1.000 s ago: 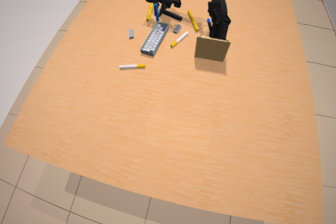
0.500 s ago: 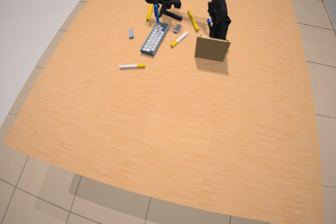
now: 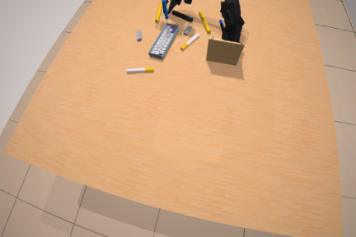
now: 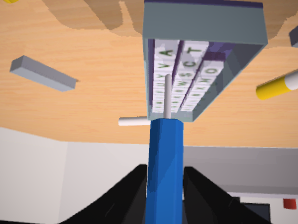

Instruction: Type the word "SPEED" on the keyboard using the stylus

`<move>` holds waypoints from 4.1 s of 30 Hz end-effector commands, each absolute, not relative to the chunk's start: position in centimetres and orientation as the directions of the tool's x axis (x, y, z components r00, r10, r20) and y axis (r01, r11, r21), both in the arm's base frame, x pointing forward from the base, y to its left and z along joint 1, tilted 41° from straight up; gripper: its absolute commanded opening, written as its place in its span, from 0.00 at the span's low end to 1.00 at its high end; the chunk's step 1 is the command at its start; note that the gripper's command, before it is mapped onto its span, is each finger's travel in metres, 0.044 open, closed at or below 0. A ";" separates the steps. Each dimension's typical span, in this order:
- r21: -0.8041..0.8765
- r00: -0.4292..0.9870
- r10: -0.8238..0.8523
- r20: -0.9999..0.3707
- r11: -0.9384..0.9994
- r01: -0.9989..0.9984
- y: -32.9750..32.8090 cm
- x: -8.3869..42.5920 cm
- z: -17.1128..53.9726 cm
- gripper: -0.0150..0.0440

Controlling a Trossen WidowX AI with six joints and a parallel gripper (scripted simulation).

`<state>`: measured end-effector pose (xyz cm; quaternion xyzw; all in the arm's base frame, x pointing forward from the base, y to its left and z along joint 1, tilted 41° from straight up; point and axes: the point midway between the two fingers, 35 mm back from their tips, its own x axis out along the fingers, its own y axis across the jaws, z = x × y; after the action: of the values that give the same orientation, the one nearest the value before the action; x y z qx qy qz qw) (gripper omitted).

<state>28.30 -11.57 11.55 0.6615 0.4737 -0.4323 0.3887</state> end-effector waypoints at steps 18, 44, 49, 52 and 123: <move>0.111 0.182 0.288 -0.940 -0.245 0.963 -9.4 29.0 10.5 0.25; 0.107 0.183 0.299 -0.937 -0.253 0.961 -0.1 28.4 2.8 0.25; 0.107 0.183 0.298 -0.937 -0.253 0.961 -1.2 28.3 1.7 0.25; 0.107 0.183 0.298 -0.937 -0.253 0.961 -1.2 28.3 1.6 0.25; 0.108 0.183 0.299 -0.936 -0.251 0.962 -0.4 28.4 2.4 0.25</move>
<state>28.45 -0.11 2.68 0.6645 0.4751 -0.4269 0.3880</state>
